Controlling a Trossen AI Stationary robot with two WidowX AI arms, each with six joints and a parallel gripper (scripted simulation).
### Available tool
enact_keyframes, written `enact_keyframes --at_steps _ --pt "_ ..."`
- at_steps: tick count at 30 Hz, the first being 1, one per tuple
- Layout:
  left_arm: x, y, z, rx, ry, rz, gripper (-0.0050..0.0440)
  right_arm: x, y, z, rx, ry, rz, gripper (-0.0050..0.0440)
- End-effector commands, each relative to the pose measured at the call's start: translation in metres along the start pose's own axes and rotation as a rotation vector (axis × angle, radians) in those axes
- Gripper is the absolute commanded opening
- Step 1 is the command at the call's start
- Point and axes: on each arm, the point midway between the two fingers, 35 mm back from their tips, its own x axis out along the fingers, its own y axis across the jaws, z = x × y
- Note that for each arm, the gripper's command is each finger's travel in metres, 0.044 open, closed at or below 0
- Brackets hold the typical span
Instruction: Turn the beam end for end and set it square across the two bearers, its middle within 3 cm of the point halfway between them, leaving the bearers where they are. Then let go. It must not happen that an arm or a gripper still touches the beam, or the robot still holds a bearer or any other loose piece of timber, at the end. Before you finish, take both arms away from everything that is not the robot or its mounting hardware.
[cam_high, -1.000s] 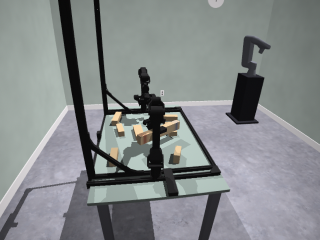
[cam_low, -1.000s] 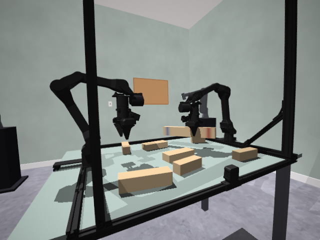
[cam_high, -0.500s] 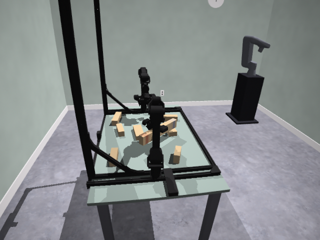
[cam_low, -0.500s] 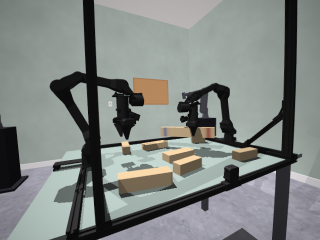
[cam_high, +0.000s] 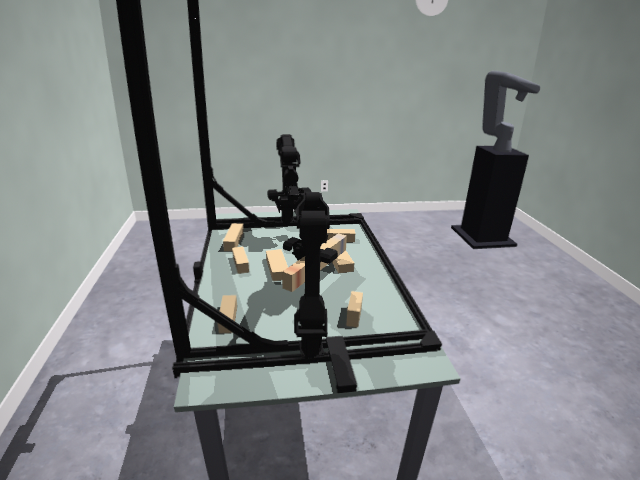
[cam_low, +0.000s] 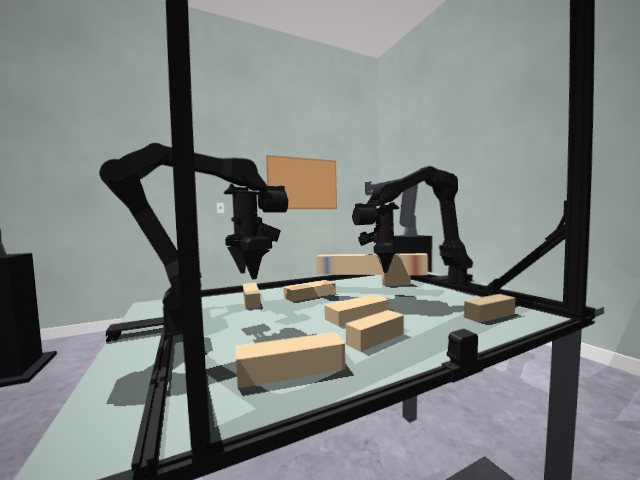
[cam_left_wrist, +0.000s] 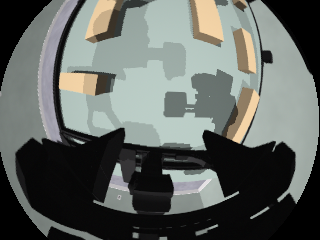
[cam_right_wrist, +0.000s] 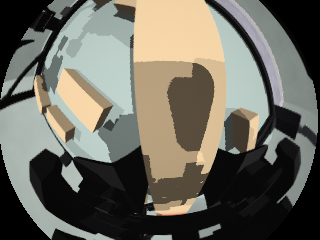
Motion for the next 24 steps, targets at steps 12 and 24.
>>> enact_keyframes --at_steps 12,24 --pt "0.000 0.000 0.000 -0.003 0.002 0.000 0.0440 -0.006 0.005 0.012 -0.151 -0.020 0.007 0.0000" --pt "0.000 0.000 0.000 -0.003 0.002 0.000 0.0440 -0.006 0.007 0.017 -0.266 -0.020 0.006 0.0000"
